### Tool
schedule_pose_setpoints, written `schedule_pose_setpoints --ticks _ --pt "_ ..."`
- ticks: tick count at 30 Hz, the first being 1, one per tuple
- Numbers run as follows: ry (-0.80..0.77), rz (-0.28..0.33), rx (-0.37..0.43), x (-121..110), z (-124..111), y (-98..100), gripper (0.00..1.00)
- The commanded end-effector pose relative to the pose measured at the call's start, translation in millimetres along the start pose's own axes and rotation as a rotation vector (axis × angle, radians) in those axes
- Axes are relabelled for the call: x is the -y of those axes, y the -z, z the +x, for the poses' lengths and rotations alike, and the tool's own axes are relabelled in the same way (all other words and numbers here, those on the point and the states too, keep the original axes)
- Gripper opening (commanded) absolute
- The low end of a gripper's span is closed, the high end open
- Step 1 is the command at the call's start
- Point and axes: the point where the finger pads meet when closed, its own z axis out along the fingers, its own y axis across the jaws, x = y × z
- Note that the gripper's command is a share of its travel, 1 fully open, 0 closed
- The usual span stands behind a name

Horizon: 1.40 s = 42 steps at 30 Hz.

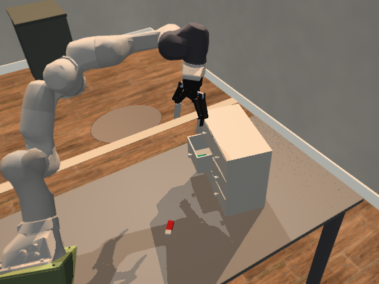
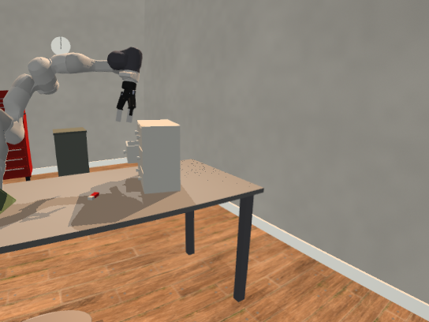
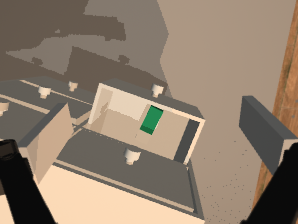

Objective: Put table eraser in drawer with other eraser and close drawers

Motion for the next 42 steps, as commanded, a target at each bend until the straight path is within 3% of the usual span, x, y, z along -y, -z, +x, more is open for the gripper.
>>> schedule_pose_setpoints --ticks 1,22,42 --pt "-0.011 -0.003 0.006 -1.1 4.8 3.4 1.0" --pt "-0.365 -0.076 0.196 -32.0 107.1 75.8 1.0" --pt "-0.382 -0.08 0.205 -33.5 111.9 79.2 1.0"
